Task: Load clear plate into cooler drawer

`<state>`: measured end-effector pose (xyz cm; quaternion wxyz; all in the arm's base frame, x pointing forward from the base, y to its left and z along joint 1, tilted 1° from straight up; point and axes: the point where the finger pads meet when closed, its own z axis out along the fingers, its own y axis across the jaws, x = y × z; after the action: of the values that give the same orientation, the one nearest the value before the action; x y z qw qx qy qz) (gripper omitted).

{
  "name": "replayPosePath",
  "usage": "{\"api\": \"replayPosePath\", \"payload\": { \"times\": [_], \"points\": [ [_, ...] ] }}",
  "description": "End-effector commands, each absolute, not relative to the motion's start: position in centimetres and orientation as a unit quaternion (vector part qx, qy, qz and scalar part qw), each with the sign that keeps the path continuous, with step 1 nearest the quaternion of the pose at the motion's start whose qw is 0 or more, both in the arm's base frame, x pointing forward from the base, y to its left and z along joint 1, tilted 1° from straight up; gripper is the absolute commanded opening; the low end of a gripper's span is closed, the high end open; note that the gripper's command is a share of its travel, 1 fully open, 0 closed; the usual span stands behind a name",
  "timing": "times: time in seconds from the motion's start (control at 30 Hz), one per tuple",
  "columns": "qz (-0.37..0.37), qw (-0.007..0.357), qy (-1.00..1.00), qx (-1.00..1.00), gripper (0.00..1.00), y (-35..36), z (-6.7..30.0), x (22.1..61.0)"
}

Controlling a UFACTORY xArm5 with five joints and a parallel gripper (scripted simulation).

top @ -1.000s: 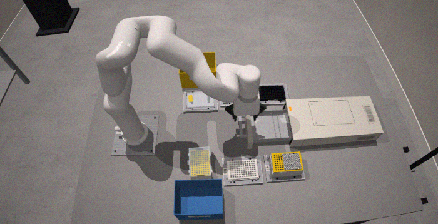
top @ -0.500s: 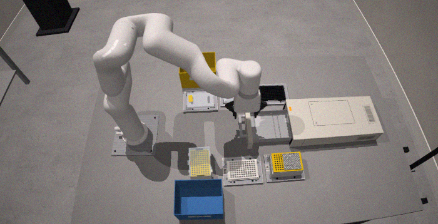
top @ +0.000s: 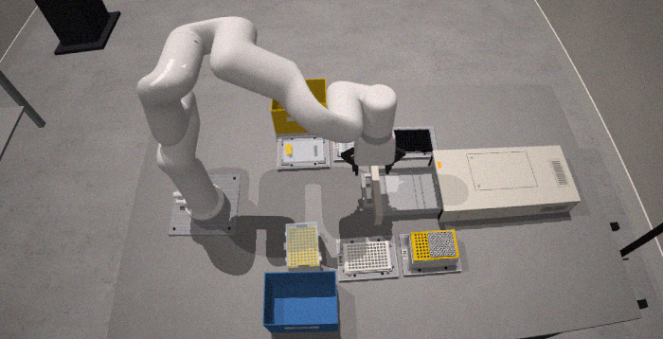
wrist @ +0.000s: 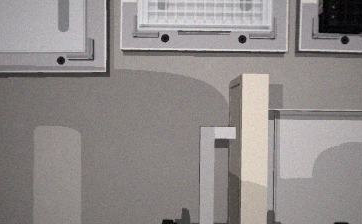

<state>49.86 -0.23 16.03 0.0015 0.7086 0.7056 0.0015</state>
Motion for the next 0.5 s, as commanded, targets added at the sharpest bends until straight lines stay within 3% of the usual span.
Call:
{"api": "replayPosePath", "payload": {
  "times": [0.0,0.47],
  "points": [
    [0.009,-0.003,0.706,0.709,0.88,-0.2,16.8,50.0],
    [0.009,-0.003,0.706,0.709,0.88,-0.3,17.8,50.0]
  ]
}}
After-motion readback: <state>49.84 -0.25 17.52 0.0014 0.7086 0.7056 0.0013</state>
